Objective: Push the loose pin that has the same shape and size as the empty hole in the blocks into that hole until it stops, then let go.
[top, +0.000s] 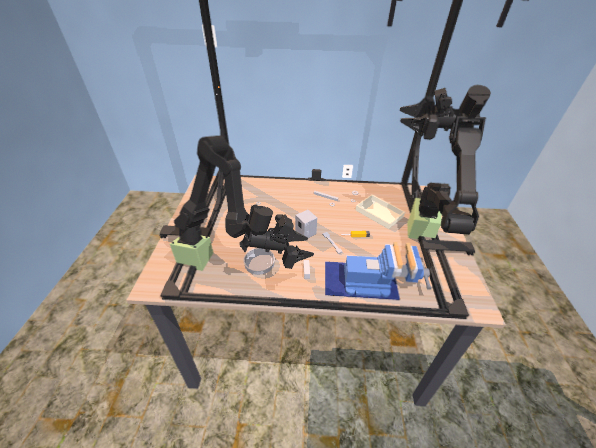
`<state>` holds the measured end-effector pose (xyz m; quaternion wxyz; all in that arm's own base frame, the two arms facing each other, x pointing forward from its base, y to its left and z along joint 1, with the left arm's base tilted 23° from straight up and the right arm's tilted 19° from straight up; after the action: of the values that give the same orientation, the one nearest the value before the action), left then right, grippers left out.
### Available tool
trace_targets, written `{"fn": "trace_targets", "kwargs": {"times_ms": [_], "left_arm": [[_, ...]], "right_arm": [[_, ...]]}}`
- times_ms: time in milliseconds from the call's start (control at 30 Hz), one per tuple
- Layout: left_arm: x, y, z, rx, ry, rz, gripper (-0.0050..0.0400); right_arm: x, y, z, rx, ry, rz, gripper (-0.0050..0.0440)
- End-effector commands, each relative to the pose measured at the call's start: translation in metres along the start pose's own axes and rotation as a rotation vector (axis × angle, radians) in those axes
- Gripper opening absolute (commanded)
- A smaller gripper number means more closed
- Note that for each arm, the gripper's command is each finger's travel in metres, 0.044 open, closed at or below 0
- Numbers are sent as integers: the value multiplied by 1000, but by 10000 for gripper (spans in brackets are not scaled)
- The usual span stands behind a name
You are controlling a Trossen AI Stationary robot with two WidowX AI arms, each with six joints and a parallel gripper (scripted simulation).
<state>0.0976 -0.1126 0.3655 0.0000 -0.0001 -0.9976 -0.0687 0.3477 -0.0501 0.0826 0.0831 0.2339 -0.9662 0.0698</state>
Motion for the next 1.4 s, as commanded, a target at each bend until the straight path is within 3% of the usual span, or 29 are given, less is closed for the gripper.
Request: {"fn": "trace_targets", "kwargs": {"times_ms": [0,167,367,467,667,733,1067,1233,1367], "left_arm": [[0,0,-1,-3,0,0,400],[0,0,-1,-3,0,0,400],[0,0,-1,-3,0,0,400],[0,0,-1,-3,0,0,400],[0,0,-1,-3,0,0,400],[0,0,-1,-3,0,0,400],[0,0,-1,-3,0,0,400],[0,0,-1,-3,0,0,400],[0,0,-1,-3,0,0,400]], "right_arm": [[-1,0,-43,40,-13,78,400],[9,9,-103,84,-37,190,400],[37,29,-166,119,-82,319,400],[44,33,-176,123,-90,341,400],[94,59,-222,128,-143,476,400],[104,64,-228,127,-152,499,400],[103,64,-228,120,-148,498,400],[93,60,-225,63,-107,472,400],[74,55,-218,-44,-29,429,400]]}}
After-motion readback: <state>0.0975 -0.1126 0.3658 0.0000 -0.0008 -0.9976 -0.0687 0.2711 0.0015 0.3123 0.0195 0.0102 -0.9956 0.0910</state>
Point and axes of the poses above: on each arm, the point midway between the two fingers, 35 mm back from their tips, its own x axis back along the fingers, its own y axis across the jaws, z = x × y, the point moved 6 cm from there along x, back along the fingers, and after that the axes turned 15 degrees about x, right-handed, at the moved point
